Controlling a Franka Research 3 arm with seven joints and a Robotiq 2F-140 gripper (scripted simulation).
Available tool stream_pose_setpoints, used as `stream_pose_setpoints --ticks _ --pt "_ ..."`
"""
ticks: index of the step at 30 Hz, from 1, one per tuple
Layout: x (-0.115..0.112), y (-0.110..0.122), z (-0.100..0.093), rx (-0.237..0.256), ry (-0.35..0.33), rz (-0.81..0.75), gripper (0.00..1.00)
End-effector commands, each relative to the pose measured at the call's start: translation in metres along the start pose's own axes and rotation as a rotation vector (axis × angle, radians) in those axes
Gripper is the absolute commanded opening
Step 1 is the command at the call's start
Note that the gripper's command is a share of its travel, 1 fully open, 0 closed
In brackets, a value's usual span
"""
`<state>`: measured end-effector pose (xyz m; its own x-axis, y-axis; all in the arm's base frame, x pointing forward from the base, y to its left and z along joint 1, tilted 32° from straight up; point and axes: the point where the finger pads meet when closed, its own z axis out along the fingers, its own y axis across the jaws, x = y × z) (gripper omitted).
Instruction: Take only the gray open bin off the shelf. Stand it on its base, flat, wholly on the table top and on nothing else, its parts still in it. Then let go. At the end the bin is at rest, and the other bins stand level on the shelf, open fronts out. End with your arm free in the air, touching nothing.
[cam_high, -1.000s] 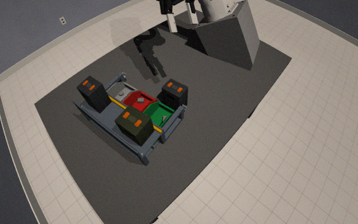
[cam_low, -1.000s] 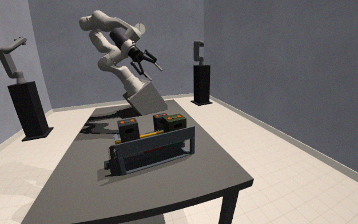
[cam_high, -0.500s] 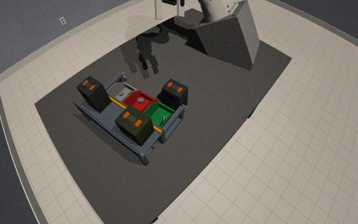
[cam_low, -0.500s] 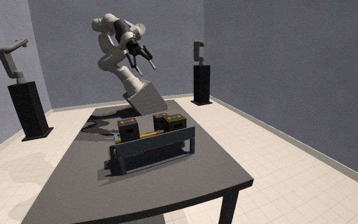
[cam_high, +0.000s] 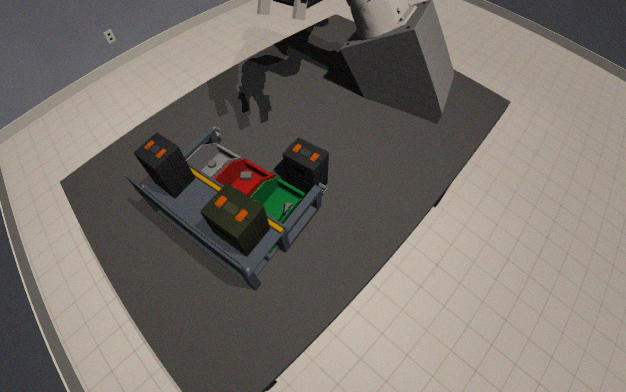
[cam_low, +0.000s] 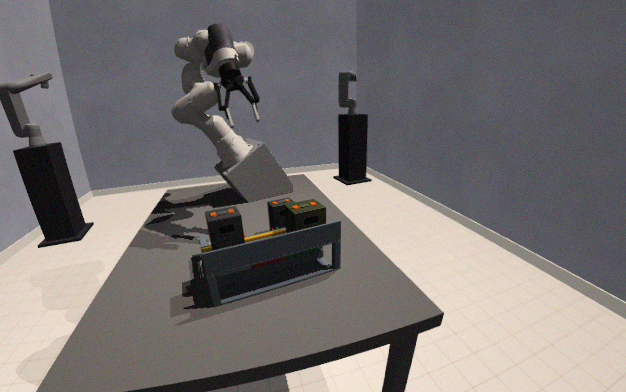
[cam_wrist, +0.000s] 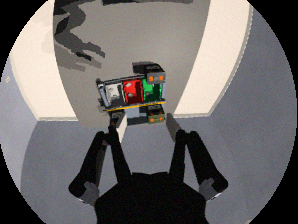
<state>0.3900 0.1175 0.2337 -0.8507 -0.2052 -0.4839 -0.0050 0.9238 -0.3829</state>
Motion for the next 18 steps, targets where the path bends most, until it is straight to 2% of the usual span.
stream_pose_setpoints --ticks 1,9,10,14,18 --pt "0.022 -0.01 -0.002 0.06 0.08 0.056 0.57" --pt "0.022 -0.01 -0.002 0.06 0.08 0.056 0.57" --pt "0.018 -0.014 -0.005 0.064 0.064 0.036 0.57" --pt "0.031 -0.036 -0.014 0.121 0.092 0.059 0.57" --pt "0.031 -0.036 -0.014 0.121 0.092 0.059 0.57"
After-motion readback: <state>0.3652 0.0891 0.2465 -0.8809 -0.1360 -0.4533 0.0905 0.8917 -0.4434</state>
